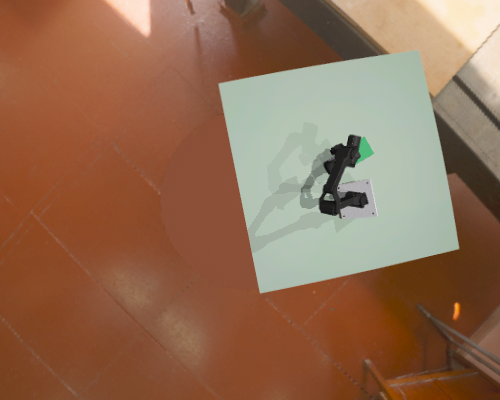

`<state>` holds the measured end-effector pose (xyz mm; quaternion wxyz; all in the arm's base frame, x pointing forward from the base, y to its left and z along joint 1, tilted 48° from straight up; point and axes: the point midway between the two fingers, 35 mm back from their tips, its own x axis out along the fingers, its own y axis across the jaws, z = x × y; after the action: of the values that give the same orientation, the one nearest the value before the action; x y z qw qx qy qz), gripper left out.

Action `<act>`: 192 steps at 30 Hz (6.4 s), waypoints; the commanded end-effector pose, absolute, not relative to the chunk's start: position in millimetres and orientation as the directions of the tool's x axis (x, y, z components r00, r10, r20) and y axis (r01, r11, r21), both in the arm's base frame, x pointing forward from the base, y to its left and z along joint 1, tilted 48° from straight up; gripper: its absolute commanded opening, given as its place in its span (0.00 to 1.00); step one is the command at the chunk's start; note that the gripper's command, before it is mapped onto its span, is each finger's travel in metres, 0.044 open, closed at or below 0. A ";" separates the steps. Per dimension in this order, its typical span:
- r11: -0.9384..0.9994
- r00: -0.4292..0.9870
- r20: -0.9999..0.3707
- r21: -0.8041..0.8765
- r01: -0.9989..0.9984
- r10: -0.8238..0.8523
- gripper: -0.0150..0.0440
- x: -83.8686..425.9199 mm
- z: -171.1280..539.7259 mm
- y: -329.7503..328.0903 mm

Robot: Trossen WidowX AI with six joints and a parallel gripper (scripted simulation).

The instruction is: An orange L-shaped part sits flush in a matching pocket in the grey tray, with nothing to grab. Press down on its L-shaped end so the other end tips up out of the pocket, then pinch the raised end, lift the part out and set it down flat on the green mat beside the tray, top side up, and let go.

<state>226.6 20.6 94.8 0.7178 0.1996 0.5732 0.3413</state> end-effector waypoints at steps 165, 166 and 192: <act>0.122 0.082 -0.677 0.248 0.961 0.731 0.73 254.4 5.3 19.3; 0.122 0.082 -0.677 0.248 0.961 0.731 0.73 254.4 4.5 20.3; 0.125 0.085 -0.682 0.252 0.960 0.726 0.25 256.0 5.5 17.7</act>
<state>256.0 17.9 5.2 0.3612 0.6422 0.6565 -0.1617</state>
